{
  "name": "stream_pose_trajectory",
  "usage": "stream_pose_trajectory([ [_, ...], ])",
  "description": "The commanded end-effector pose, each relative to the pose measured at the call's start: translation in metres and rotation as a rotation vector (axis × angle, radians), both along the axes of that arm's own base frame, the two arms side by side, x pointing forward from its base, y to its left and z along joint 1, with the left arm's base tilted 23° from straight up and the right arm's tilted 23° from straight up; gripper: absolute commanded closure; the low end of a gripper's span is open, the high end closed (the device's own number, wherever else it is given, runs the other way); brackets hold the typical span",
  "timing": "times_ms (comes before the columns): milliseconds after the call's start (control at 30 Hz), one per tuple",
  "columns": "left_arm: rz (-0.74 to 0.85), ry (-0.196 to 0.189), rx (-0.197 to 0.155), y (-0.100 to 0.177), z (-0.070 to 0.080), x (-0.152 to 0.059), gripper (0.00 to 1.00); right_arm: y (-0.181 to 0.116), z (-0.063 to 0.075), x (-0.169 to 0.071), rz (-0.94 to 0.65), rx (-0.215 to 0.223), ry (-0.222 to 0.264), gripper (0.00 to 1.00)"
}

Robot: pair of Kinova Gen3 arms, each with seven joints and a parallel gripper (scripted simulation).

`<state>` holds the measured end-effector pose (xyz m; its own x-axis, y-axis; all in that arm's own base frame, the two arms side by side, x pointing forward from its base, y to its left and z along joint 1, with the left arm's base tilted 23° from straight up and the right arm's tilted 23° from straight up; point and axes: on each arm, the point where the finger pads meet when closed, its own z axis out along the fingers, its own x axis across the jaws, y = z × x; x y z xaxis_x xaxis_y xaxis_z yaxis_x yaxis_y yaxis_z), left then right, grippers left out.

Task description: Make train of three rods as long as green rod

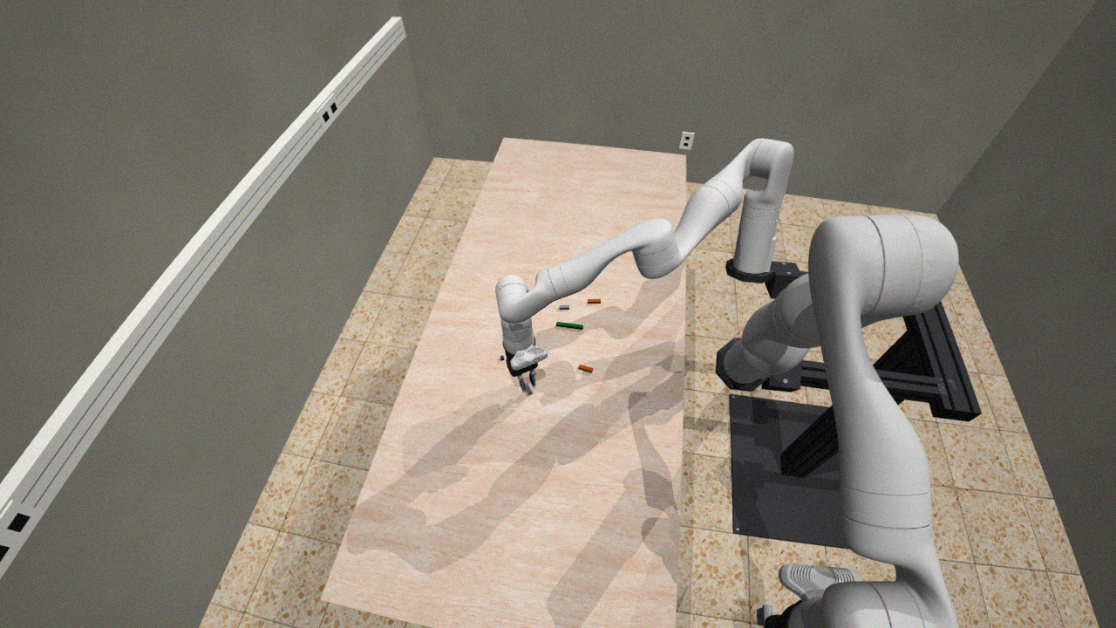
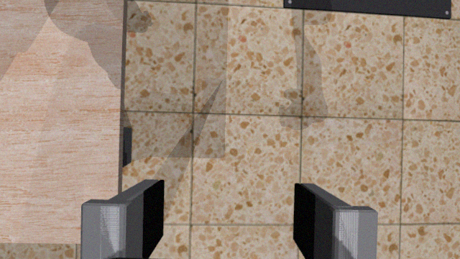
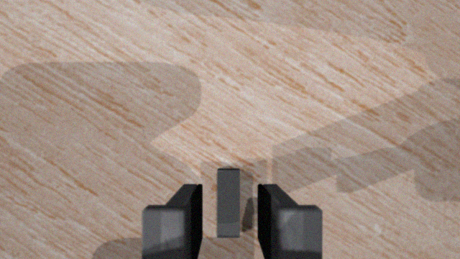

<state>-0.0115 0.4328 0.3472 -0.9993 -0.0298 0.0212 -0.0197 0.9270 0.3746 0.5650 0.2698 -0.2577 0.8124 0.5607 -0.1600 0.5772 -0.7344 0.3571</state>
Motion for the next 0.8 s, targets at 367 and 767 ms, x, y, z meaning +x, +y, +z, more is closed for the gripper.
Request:
stream_pose_trajectory([
  [367,0.000,0.000,0.002,0.0001,0.0008,-0.0001,0.00,-0.0032,-0.0091,0.0010,0.001,0.001,-0.002,0.46],
  [767,0.000,0.000,0.002,0.0001,0.0008,-0.0001,0.00,-0.0034,-0.0095,0.0010,0.001,0.001,-0.002,0.46],
])
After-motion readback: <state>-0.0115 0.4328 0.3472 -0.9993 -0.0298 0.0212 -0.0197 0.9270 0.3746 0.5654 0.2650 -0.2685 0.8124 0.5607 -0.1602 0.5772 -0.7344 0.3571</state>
